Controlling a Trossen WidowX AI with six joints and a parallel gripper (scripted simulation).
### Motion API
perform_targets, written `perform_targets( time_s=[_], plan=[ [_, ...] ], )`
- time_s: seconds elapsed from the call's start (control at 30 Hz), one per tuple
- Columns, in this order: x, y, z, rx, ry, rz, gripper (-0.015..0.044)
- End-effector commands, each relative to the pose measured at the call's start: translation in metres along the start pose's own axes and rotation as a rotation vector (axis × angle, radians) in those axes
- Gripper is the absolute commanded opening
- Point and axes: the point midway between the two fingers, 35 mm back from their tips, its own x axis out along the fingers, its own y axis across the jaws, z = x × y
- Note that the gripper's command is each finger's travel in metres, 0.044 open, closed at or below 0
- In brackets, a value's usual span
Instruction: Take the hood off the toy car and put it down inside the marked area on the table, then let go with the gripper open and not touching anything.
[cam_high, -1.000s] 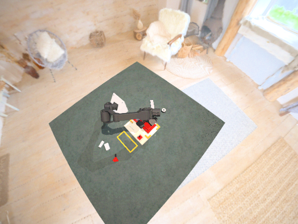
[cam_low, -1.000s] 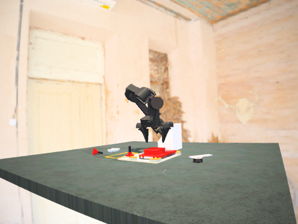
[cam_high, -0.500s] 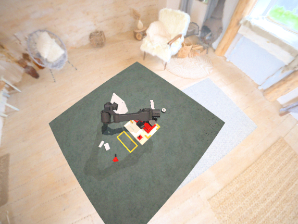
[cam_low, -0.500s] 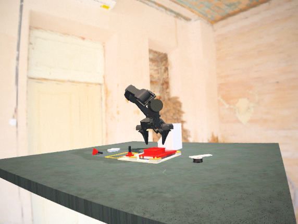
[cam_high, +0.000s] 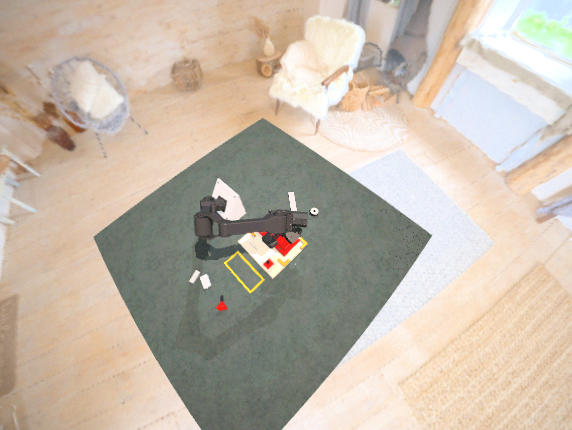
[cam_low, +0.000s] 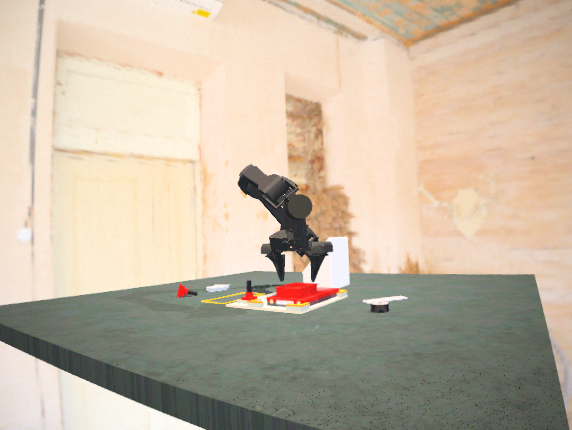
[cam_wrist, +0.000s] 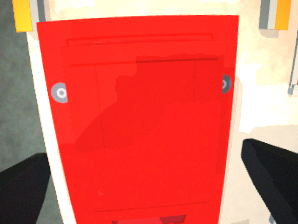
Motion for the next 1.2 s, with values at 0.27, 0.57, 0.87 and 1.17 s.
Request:
perform_targets(
  time_s=[0.27,0.57,0.87,1.17],
  plan=[
    [0.007,-0.001,0.000,-0.002,-0.001,-0.004,0.0440],
    [0.011,-0.001,0.000,-0.002,-0.001,-0.004,0.0440],
    [0.016,-0.001,0.000,-0.002,-0.001,-0.005,0.0440],
    [0.020,-0.001,0.000,-0.002,-0.001,-0.005,0.0440]
  ],
)
